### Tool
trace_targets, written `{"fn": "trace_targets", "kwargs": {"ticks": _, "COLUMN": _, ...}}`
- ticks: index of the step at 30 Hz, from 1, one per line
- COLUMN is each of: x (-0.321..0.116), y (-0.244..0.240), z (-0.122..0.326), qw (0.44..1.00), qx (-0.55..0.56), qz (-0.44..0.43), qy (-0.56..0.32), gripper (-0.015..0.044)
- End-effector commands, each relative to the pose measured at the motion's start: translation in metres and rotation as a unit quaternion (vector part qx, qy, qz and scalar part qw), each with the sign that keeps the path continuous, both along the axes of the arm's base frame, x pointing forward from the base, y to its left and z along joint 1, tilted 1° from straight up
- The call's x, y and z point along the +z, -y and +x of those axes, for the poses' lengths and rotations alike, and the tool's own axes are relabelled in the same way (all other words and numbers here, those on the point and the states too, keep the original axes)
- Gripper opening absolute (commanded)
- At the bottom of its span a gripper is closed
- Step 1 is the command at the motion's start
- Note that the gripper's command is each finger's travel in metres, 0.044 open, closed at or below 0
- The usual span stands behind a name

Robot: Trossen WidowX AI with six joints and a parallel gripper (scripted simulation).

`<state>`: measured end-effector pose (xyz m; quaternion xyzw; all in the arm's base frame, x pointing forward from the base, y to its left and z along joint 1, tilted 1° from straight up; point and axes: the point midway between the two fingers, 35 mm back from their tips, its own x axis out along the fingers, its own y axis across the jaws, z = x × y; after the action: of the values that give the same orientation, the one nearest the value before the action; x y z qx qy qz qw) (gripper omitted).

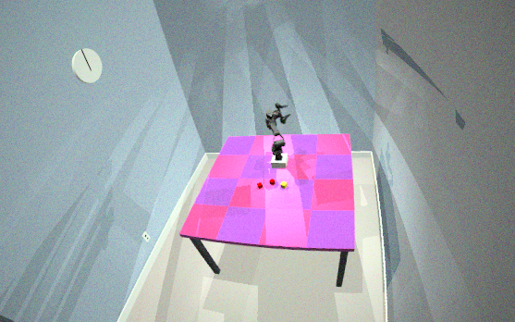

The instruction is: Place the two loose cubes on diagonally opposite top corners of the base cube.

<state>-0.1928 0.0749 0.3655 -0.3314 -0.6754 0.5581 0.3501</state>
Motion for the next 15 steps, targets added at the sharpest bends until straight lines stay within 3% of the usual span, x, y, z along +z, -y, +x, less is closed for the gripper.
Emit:
{"fn": "trace_targets", "kwargs": {"ticks": 1, "x": 0.001, "y": 0.001, "z": -0.001, "qw": 1.000, "qx": 0.004, "qz": 0.001, "qy": 0.000, "gripper": 0.0374}}
{"fn": "trace_targets", "kwargs": {"ticks": 5, "x": 0.009, "y": 0.025, "z": -0.013, "qw": 0.997, "qx": 0.080, "qz": 0.014, "qy": -0.011, "gripper": 0.0269}}
{"fn": "trace_targets", "kwargs": {"ticks": 15, "x": 0.009, "y": 0.107, "z": -0.050, "qw": 0.964, "qx": 0.262, "qz": -0.009, "qy": -0.034, "gripper": 0.0265}}
